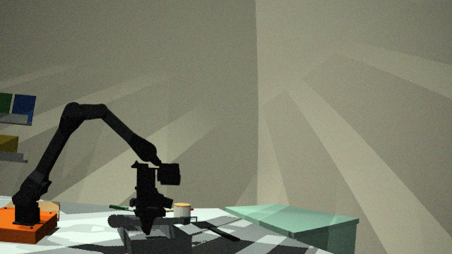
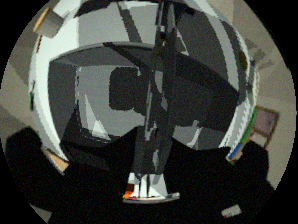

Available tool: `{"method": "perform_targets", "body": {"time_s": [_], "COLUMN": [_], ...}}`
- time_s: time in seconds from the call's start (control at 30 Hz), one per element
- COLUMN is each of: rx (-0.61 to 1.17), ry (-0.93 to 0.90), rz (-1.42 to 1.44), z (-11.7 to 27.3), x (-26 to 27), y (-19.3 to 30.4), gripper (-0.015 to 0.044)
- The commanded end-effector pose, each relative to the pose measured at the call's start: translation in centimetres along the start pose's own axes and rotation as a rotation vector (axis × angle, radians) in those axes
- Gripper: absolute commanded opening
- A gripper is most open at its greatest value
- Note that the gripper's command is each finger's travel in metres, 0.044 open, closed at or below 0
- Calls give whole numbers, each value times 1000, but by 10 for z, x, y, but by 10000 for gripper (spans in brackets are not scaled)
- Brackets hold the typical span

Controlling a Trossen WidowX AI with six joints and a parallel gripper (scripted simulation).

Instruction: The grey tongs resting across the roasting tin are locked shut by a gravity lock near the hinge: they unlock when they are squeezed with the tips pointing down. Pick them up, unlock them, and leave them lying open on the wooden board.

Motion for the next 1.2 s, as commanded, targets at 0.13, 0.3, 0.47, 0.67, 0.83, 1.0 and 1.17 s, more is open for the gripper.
{"method": "perform_targets", "body": {"time_s": [0.13,0.3,0.47,0.67,0.83,1.0,1.17], "rx": [-1,-1,0,6,7,7,16], "ry": [-1,-1,-1,-5,-5,-5,-4], "rz": [0,0,0,5,6,6,19], "z": [0,0,8,67,76,76,71], "x": [0,0,0,-1,-1,-1,5], "y": [0,0,-1,-2,-1,-1,-1], "gripper": [39,-34,-150,-150,-150,-150,-150]}}
Point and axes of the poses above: the point midway between the two fingers, 35 mm back from their tips, its own z axis back along the fingers, its own x axis across the jaws, y = z × x, the point moved 4 cm from there along z, back along the fingers, and after that the axes turned 13 degrees about -z, right-handed, at the moved point
